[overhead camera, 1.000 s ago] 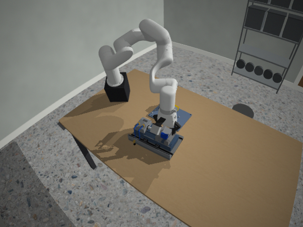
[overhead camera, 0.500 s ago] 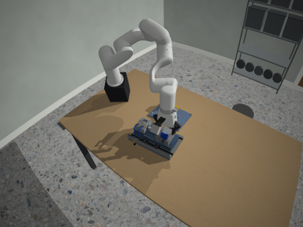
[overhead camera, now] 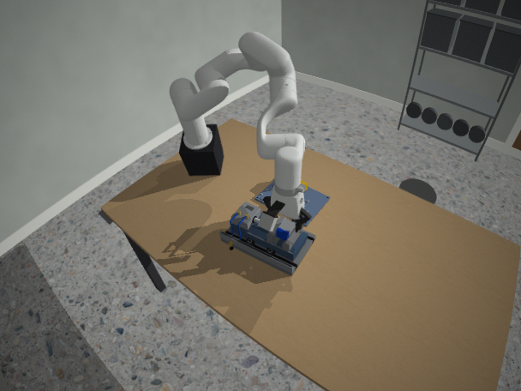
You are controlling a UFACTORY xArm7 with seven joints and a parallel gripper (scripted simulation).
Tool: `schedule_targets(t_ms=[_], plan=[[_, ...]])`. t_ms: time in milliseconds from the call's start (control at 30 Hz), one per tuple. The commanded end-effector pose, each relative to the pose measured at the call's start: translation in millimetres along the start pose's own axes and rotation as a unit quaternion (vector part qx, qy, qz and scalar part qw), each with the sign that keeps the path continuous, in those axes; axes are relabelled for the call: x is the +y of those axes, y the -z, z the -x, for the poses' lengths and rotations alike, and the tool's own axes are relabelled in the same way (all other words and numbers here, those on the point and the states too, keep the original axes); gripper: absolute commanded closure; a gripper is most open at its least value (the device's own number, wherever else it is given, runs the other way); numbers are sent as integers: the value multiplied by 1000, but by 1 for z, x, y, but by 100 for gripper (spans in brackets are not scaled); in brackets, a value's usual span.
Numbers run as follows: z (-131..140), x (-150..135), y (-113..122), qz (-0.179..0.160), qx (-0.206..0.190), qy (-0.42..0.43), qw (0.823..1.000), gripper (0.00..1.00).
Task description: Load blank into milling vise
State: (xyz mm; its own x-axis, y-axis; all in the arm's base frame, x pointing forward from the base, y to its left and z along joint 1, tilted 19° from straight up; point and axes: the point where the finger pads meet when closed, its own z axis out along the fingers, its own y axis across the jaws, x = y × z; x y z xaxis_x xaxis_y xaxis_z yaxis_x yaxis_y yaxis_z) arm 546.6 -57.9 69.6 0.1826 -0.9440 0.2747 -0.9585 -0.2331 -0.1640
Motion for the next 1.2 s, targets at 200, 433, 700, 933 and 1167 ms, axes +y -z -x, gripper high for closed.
schedule_targets(t_ms=[200, 433, 700, 933, 1167], plan=[[-1, -1, 3, -2, 1, 0, 1000, 0], [-1, -1, 5, -2, 1, 0, 1000, 0], [-1, -1, 8, -2, 1, 0, 1000, 0], [-1, -1, 20, -2, 0, 0, 1000, 0], [-1, -1, 62, -2, 1, 0, 1000, 0]])
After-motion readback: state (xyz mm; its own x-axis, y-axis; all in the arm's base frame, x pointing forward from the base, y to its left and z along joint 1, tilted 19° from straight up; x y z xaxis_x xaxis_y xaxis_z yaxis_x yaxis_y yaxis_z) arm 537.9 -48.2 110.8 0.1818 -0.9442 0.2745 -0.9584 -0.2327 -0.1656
